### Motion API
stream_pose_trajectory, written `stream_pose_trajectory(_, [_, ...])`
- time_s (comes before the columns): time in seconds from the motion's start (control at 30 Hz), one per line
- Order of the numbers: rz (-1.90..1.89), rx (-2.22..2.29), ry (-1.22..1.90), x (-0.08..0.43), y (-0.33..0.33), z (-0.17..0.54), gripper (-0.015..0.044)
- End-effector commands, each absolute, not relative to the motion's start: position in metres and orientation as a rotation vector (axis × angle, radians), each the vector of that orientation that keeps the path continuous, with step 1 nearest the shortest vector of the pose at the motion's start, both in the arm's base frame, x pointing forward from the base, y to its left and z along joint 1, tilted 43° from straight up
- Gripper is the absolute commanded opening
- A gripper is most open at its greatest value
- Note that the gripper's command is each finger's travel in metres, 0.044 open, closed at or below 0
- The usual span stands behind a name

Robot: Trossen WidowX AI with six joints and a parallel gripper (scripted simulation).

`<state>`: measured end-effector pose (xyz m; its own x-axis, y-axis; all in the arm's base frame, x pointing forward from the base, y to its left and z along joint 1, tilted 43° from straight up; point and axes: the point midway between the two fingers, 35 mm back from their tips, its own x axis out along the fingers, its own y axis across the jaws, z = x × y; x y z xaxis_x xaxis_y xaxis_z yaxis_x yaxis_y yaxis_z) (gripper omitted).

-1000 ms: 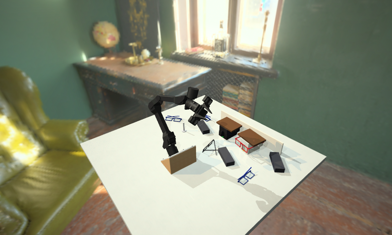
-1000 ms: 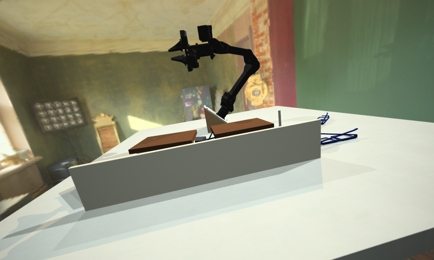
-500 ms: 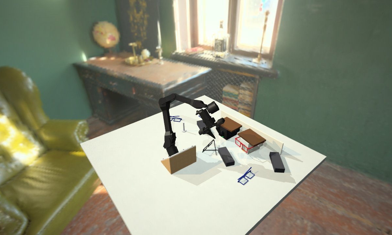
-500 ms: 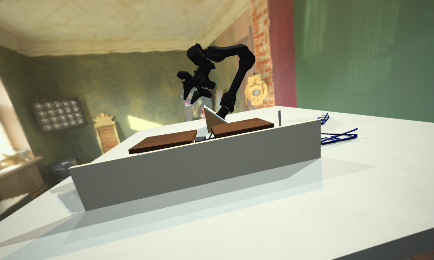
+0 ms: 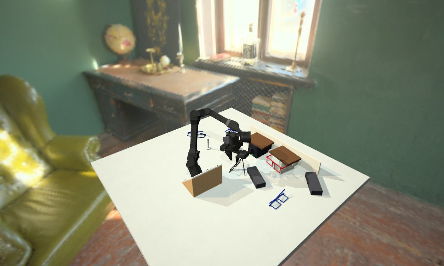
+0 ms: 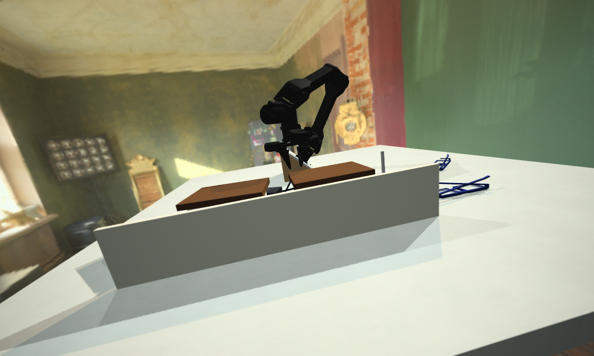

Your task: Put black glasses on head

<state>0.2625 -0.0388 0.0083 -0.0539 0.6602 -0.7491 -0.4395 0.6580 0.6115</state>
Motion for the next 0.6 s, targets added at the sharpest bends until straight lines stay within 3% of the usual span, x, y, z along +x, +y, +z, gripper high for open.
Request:
stream_pose_trajectory(0.0, [0.908,0.228,1.362,0.263,-0.0367,0.007,0.0174])
stream_pose_trajectory(0.07, [0.908,0.228,1.362,0.263,-0.0367,0.007,0.0121])
stream_pose_trajectory(0.57, [0.907,0.228,1.362,0.2633,-0.0292,-0.0006,0.012])
